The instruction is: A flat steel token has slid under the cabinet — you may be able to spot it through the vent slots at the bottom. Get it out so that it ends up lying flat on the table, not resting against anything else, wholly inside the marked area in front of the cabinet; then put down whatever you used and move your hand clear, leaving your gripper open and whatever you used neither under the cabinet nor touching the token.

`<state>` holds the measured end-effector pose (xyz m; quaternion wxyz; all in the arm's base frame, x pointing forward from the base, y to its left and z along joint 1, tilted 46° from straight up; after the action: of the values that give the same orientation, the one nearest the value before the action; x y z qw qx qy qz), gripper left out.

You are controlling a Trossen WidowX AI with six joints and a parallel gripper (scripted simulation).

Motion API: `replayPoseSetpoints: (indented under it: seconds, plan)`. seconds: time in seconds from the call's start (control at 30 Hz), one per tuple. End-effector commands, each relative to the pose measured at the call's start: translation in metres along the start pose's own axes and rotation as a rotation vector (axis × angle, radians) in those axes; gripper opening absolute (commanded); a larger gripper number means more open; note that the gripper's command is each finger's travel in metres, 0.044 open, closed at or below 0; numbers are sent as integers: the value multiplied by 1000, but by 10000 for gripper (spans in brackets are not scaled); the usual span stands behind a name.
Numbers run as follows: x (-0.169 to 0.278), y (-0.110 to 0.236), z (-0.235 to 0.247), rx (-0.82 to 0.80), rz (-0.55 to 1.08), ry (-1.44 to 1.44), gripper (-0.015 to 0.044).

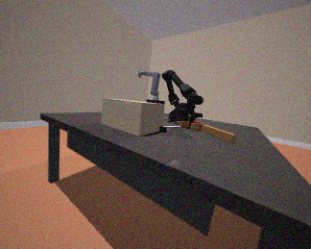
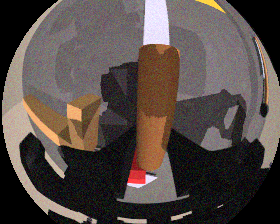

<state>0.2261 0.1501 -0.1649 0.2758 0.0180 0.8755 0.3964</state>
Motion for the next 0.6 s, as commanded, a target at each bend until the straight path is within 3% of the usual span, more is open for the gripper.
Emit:
replayPoseSetpoints:
  seconds: [0.0, 0.07, 0.57]
  plan:
    - [0, 0, 1, -2, 0, -2, 52]
    - [0, 0, 1, -2, 0, -2, 0]
    - [-21, 0, 6, 3, -3, 47, 0]
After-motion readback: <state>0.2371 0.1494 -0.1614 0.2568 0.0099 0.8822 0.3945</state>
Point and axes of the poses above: the point midway between the two fingers, 35 mm back from their tips, its own y axis back along the fingers, its own z axis across the jaws, x = y × z, the point moved 3 cm from there along y, back along the fingers, and after that the axes turned 12 degrees about -y, right-handed, at the moved point
